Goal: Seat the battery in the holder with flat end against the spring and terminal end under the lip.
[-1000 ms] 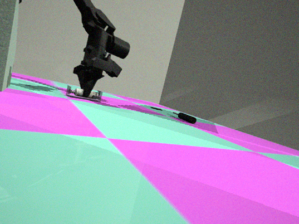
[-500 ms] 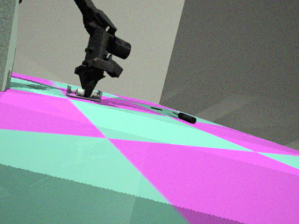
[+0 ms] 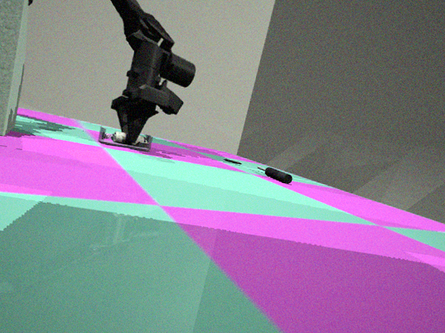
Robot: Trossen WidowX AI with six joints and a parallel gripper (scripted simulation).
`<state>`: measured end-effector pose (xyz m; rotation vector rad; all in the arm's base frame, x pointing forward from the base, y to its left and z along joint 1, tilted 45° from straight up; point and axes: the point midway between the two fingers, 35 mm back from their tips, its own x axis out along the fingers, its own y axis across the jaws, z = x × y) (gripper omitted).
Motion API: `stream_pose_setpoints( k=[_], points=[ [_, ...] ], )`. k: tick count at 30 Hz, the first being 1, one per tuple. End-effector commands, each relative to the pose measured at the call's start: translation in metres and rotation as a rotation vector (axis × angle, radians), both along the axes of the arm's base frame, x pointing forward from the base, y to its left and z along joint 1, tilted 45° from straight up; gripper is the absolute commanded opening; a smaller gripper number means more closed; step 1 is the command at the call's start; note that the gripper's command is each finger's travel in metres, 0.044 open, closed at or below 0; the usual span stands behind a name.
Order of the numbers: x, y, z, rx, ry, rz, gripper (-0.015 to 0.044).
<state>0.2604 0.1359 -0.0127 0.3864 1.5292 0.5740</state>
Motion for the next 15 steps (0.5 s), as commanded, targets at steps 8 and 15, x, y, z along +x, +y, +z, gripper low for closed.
stream_pose_setpoints(
  k=[8,15],
  points=[
    [0.001,-0.009,0.01,0.001,-0.002,-0.001,0.0177],
    [0.003,-0.046,0.043,-0.006,-0.002,-0.002,0.036]
  ],
)
